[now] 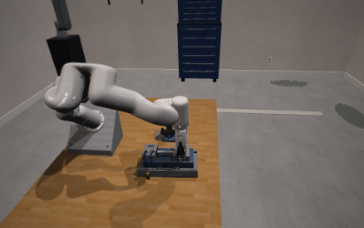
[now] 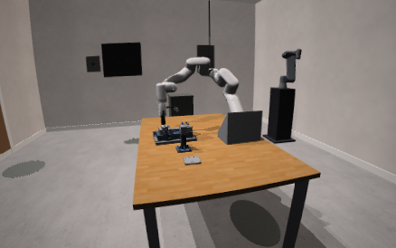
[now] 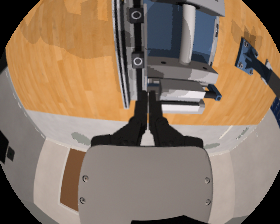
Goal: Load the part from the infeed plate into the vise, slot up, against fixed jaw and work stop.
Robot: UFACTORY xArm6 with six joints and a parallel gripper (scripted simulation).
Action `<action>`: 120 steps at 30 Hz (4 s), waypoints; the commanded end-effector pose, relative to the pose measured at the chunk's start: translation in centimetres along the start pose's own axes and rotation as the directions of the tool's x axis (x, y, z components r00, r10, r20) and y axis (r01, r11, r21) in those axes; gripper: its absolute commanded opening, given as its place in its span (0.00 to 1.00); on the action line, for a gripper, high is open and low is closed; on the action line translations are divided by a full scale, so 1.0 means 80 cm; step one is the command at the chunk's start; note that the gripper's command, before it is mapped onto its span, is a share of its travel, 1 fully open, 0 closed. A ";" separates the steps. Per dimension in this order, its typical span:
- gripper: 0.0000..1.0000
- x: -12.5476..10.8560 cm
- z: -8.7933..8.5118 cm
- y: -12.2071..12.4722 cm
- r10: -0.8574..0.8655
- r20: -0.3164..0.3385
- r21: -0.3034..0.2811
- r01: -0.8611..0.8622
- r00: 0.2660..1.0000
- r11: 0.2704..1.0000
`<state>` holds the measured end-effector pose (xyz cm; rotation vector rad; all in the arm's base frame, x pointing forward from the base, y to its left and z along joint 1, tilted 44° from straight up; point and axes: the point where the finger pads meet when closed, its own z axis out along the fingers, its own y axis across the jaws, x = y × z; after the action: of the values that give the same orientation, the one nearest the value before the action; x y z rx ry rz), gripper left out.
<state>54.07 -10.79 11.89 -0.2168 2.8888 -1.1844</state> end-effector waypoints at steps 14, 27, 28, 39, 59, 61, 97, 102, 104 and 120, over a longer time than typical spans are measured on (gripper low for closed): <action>0.00 -0.002 0.004 -0.001 0.001 0.004 0.000 -0.001 1.000 1.000; 0.00 -0.002 0.007 -0.001 0.001 0.004 0.000 -0.001 1.000 1.000; 0.00 -0.002 0.007 -0.001 0.001 0.004 0.000 -0.001 1.000 1.000; 0.00 -0.002 0.007 -0.001 0.001 0.004 0.000 -0.001 1.000 1.000; 0.00 -0.002 0.007 0.000 0.001 0.004 0.000 -0.001 1.000 1.000; 0.00 -0.002 0.007 0.000 0.001 0.004 0.000 -0.001 1.000 1.000; 0.00 -0.002 0.007 0.008 0.001 0.004 0.000 -0.001 1.000 1.000; 0.00 -0.002 0.007 0.010 0.001 0.004 0.000 -0.001 1.000 1.000; 0.00 -0.002 0.007 0.010 0.001 0.004 0.000 -0.001 1.000 1.000; 0.00 -0.002 0.007 0.015 0.001 0.004 0.000 -0.001 1.000 1.000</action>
<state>54.02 -10.56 10.67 -0.2143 2.8872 -1.1858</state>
